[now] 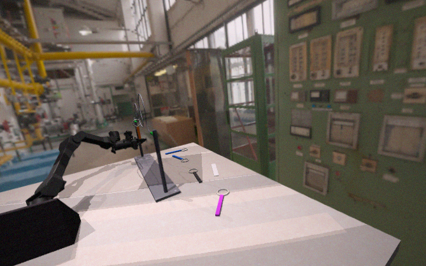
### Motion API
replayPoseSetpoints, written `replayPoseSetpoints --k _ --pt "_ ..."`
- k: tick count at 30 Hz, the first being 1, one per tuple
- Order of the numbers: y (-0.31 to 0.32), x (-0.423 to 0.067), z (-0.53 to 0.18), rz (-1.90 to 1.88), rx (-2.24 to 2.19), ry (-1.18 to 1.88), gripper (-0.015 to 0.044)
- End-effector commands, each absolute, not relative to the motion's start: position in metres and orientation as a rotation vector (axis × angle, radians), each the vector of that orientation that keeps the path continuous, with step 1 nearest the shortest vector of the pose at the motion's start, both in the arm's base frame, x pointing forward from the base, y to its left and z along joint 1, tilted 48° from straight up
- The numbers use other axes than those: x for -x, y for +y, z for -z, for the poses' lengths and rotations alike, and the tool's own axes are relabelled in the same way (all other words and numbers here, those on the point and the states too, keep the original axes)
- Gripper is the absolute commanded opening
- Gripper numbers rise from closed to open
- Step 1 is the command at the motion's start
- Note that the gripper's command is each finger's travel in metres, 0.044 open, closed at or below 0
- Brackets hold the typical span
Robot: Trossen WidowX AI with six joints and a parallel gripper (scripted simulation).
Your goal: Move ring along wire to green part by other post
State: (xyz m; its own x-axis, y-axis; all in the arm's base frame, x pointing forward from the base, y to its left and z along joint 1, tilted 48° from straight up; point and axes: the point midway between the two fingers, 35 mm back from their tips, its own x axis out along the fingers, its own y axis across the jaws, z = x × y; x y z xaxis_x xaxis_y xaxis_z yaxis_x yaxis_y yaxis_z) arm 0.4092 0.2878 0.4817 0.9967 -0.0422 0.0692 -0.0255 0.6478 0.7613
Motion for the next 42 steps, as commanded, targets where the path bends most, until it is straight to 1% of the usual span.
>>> replayPoseSetpoints --k 1,33,42 --pt "0.284 -0.407 -0.487 0.006 -0.874 -0.088 -0.0150" --pt "0.282 -0.407 -0.484 0.006 -0.874 -0.088 -0.0150" --pt "0.276 -0.391 -0.476 -0.055 -0.871 0.043 -0.0150"
